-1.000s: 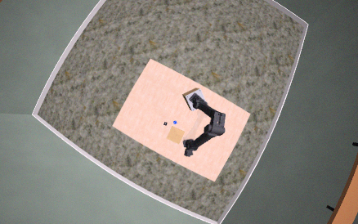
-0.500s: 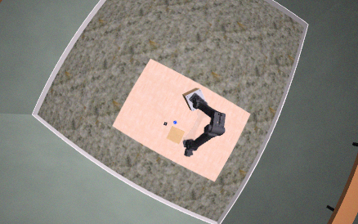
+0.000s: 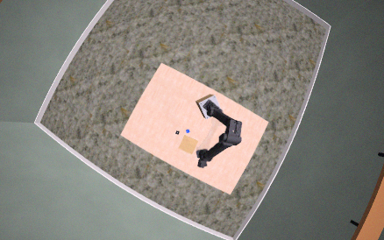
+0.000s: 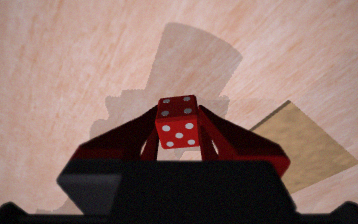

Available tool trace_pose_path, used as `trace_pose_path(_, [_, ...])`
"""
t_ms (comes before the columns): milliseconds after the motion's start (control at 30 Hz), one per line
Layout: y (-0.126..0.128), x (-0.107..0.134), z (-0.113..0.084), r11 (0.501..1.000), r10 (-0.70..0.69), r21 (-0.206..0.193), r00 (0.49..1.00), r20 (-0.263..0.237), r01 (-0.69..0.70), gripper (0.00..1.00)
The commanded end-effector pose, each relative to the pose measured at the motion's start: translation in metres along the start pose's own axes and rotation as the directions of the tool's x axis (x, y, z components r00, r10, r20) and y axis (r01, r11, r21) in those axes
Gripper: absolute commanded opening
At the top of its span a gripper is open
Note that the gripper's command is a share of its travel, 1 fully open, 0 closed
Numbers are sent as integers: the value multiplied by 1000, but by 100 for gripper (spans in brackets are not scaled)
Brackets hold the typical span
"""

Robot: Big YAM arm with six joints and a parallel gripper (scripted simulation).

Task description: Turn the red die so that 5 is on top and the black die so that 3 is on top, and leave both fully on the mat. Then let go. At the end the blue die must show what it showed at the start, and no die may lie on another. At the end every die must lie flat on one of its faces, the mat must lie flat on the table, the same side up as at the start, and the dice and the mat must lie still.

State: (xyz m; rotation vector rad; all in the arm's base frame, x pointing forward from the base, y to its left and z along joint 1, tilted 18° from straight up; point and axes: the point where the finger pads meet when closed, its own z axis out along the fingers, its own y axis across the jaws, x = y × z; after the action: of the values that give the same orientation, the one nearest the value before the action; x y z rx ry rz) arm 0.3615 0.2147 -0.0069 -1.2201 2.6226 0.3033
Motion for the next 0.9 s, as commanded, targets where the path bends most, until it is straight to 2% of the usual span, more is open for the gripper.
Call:
trace_pose_path(0, [-5,-15,-20,1000,-10,18,999,37,9,25])
trace_pose_path(233, [-11,-24,-68,1000,-12,28,998,60,10,25])
trace_pose_path(300, [-11,-24,-68,1000,-12,28,998,60,10,25])
trace_pose_path(467, [-11,-24,-106,999,-12,31,998,63,11,25])
trace_pose_path(567, [-11,-24,-120,999,-13,32,998,64,11,25])
trace_pose_path(633, [-11,-24,-124,999,-13,33,998,64,11,25])
trace_pose_path(667, [-8,-7,-105,1000,1,6,1000,11,-1,25])
trace_pose_path(700, [-3,-1,-100,1000,-2,-1,1000,-4,2,25])
trace_pose_path(867, [-2,-5,-102,1000,-7,1,1000,3,7,25])
